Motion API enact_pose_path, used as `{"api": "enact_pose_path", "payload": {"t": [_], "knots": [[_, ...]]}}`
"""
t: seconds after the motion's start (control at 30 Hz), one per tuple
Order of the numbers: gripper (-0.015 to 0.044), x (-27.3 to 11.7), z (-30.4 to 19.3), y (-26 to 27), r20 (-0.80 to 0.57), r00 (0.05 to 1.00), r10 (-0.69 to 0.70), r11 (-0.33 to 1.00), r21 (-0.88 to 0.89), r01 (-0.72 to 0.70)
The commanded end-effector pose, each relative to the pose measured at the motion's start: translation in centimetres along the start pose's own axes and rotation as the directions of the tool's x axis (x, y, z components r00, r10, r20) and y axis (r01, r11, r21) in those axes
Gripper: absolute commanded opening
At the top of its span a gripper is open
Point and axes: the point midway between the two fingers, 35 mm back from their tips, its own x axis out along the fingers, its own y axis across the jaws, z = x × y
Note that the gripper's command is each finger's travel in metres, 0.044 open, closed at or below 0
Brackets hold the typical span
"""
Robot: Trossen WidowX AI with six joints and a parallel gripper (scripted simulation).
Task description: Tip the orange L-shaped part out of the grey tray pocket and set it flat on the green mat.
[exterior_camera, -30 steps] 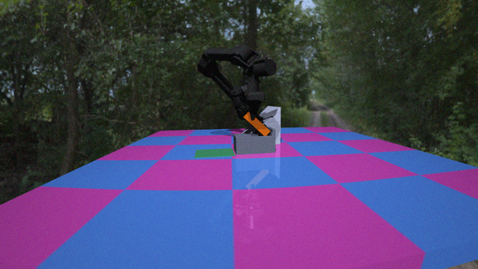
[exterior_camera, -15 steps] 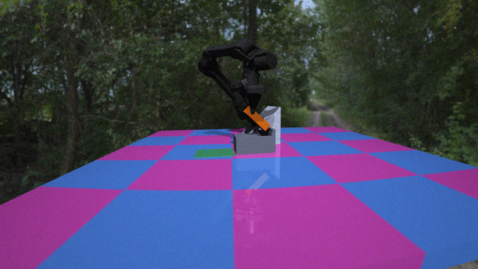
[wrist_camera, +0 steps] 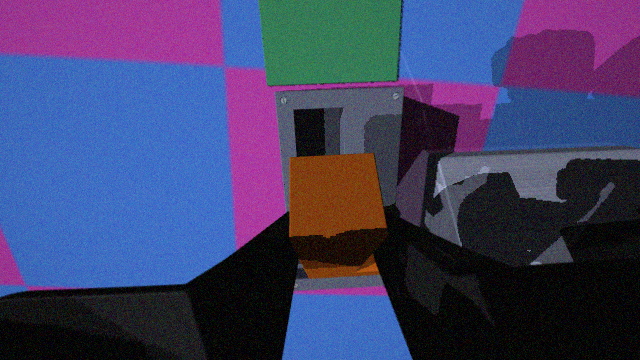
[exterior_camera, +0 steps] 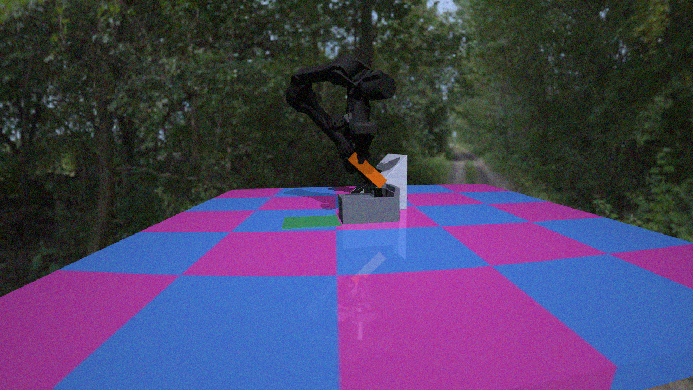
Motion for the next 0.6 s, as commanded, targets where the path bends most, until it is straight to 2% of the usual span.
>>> {"api": "enact_pose_path", "payload": {"t": [0.0,0.57], "knots": [[0.0000,0.0,2.0,-0.1,0.004,1.000,0.004,1.000,0.002,-0.004],[0.0000,0.0,11.4,-1.0,0.008,1.000,0.005,1.000,0.003,-0.005]]}}
